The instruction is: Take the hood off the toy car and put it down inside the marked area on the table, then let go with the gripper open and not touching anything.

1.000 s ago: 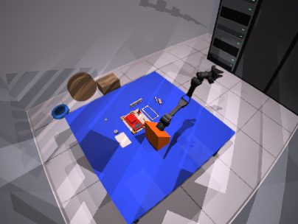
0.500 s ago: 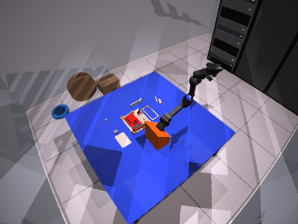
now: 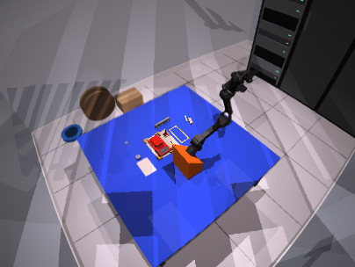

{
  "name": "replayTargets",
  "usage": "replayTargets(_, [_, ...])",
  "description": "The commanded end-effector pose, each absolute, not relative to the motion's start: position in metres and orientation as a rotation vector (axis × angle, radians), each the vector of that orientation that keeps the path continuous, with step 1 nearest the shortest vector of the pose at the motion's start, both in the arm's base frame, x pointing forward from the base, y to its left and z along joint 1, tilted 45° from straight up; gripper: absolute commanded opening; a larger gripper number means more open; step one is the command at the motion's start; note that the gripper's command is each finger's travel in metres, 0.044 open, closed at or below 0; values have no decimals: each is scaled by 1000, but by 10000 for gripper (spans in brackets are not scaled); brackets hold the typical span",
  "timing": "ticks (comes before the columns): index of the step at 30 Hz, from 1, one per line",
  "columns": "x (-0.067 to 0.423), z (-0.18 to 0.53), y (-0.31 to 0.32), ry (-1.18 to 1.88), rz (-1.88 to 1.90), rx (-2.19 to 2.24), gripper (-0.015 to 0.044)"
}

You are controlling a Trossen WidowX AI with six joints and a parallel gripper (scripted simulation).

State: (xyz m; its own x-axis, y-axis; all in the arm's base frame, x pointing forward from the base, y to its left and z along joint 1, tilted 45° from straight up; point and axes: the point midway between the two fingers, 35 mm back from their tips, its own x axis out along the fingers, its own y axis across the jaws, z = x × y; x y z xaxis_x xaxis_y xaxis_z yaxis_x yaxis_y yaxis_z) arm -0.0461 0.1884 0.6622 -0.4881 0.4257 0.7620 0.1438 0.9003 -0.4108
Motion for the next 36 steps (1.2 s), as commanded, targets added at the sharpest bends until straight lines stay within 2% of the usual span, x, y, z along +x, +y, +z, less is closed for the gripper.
replayTargets(1, [-29,653,217,-1992,469,-454,440])
replayTargets(21, [117,558,356,-1251,930,-652,440])
replayTargets(36, [252,437,392,-628,947,-768,440])
